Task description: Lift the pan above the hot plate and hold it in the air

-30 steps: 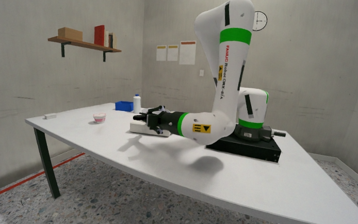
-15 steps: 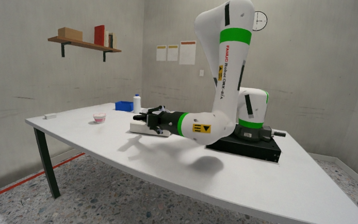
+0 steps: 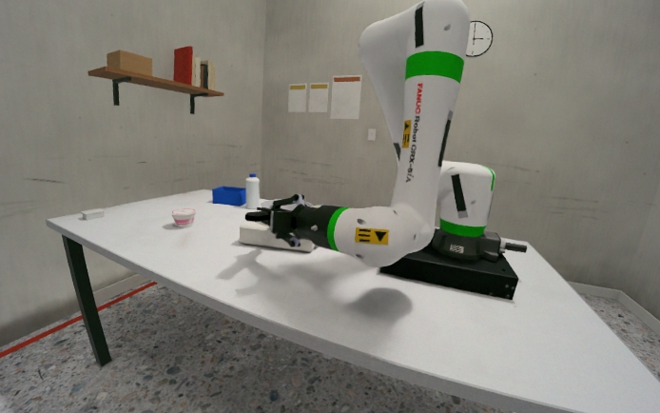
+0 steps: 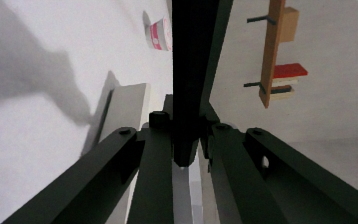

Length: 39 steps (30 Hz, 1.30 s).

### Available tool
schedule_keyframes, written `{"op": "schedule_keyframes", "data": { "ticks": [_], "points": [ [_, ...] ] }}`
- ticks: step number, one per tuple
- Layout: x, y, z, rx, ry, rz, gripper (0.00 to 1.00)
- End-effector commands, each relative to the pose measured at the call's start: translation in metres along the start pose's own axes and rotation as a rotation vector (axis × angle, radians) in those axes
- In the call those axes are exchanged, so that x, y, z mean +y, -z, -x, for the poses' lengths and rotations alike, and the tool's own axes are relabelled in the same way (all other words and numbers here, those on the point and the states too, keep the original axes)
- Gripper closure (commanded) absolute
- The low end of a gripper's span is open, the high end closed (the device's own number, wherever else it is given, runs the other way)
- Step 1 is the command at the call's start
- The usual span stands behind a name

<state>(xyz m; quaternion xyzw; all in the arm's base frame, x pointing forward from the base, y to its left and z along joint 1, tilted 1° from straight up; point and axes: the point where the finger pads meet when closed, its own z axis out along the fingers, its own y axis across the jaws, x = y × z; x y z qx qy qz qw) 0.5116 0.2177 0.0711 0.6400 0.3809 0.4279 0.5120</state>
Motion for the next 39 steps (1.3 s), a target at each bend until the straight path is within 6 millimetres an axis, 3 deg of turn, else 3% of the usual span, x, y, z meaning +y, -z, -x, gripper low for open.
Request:
{"op": "schedule_keyframes", "data": {
  "ticks": [1,25,39],
  "points": [
    [0.002,0.0,-0.001,0.001,-0.001,0.001,0.9],
    [0.017,0.002,-0.003,0.001,-0.001,0.001,0.9],
    [0.037,0.005,-0.007,0.001,-0.001,0.001,0.9]
  ]
}}
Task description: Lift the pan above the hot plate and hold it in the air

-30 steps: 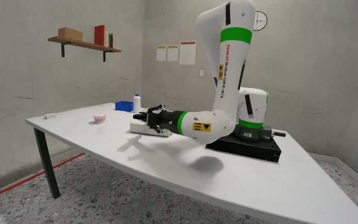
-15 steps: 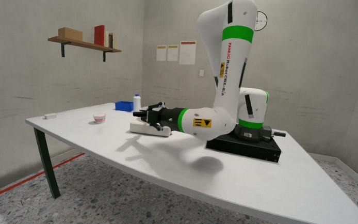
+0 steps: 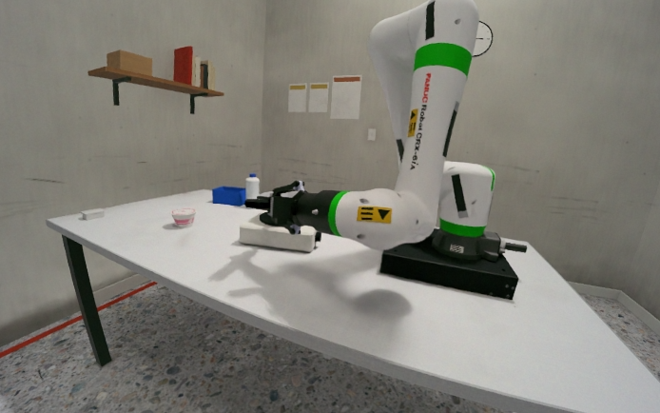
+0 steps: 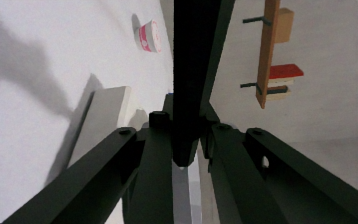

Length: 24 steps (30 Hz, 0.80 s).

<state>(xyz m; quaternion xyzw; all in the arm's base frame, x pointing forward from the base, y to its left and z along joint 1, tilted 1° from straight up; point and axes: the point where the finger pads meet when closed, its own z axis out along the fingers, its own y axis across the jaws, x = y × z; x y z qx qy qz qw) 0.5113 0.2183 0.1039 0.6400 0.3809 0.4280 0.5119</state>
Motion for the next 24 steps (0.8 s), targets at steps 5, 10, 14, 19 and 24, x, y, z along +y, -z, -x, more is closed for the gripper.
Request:
{"op": "schedule_keyframes", "data": {
  "ticks": [5,10,14,19,24],
  "points": [
    [0.01,0.001,-0.002,0.0,-0.001,0.001,0.9],
    [0.019,0.002,-0.004,0.0,-0.001,0.001,0.9],
    [0.027,0.003,-0.005,0.0,-0.001,0.001,0.9],
    [0.034,0.004,-0.006,0.0,-0.001,0.001,0.9],
    [0.042,0.005,-0.008,0.0,-0.001,0.001,0.9]
  ]
}}
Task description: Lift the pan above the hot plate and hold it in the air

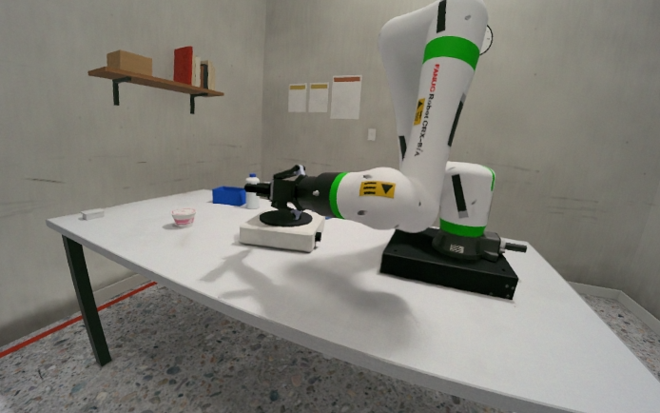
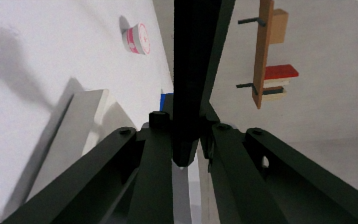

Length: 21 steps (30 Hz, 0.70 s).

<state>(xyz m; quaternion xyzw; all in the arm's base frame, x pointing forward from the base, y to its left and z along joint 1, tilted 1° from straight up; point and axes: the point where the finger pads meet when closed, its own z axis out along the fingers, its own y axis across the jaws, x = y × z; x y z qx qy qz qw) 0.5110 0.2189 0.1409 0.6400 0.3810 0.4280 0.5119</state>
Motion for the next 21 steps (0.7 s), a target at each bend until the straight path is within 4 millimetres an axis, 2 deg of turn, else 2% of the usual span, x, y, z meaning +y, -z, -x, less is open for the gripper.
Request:
{"op": "schedule_keyframes", "data": {
  "ticks": [1,21],
  "points": [
    [0.008,0.001,-0.002,0.0,-0.001,0.002,0.9],
    [0.04,0.005,-0.007,0.0,-0.001,0.002,0.9]
  ]
}}
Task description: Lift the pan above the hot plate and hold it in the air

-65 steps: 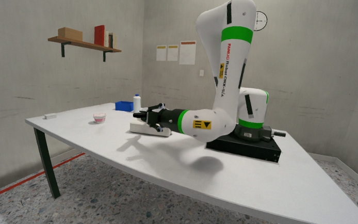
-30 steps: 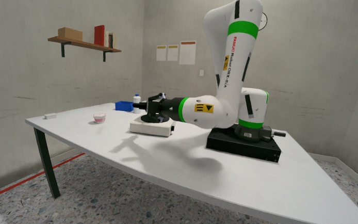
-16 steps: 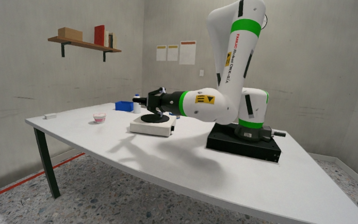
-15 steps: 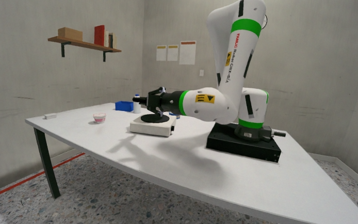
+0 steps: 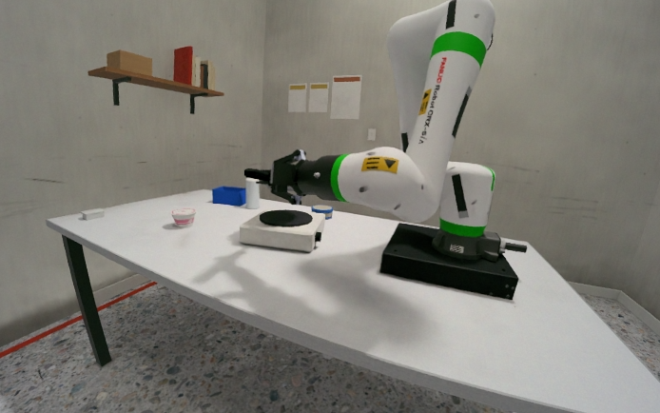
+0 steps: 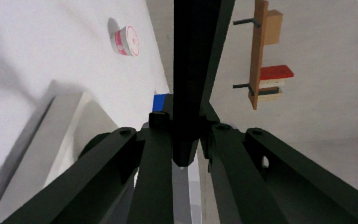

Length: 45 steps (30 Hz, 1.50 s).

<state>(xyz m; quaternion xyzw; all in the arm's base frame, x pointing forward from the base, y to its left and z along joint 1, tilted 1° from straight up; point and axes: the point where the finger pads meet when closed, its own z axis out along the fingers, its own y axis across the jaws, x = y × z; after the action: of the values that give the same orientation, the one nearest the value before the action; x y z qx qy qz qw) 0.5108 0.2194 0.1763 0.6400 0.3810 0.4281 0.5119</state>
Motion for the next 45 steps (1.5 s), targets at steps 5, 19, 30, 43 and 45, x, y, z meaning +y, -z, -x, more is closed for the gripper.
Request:
{"op": "schedule_keyframes", "data": {
  "ticks": [5,19,30,43,45],
  "points": [
    [0.013,0.001,-0.002,0.0,-0.001,0.001,0.9],
    [0.026,0.003,-0.005,0.0,-0.001,0.001,0.9],
    [0.031,0.004,-0.006,0.0,-0.001,0.001,0.9],
    [0.034,0.004,-0.006,0.0,-0.001,0.001,0.9],
    [0.034,0.004,-0.006,0.0,-0.001,0.001,0.9]
  ]
}}
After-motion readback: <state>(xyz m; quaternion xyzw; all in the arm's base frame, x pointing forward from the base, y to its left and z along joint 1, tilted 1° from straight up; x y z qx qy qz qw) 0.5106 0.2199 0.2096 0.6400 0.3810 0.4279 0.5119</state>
